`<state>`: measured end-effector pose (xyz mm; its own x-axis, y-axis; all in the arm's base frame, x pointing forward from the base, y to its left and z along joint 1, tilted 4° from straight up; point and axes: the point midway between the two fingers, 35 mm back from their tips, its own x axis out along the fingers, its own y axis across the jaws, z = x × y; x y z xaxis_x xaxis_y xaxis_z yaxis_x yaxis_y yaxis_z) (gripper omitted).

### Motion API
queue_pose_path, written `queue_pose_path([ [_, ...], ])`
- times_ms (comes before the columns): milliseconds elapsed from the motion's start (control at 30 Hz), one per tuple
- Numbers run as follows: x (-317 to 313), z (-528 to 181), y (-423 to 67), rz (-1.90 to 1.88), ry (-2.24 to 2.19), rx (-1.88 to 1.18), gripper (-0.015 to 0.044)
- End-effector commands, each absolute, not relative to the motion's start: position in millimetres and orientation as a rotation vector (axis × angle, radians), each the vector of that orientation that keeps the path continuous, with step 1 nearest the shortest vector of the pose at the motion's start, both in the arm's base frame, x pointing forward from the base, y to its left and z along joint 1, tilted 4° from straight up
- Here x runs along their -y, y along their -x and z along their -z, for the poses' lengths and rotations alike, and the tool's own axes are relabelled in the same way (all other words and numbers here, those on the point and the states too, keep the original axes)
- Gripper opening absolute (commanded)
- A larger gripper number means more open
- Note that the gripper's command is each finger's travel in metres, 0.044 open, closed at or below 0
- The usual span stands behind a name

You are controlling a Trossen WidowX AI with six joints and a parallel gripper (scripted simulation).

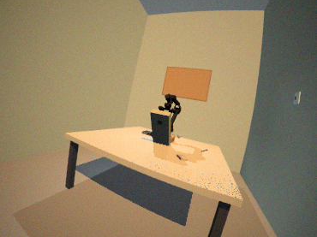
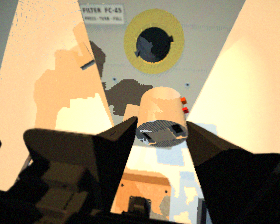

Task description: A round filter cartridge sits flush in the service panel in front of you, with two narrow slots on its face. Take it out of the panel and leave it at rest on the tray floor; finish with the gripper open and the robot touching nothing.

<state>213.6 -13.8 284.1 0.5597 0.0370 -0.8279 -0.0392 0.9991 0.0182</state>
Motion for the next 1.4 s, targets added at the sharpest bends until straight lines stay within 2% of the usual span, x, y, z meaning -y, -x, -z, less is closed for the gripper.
queue_pose_path([
  [0, 22.1, -283.1, -216.9, -0.048, 0.004, -0.978, 0.0],
  [700, 70.4, -275.7, -218.8, -0.039, 0.002, -0.975, 0.0],
  [1367, 151.5, -261.1, -187.6, 0.405, -0.301, -0.969, 0.0],
])
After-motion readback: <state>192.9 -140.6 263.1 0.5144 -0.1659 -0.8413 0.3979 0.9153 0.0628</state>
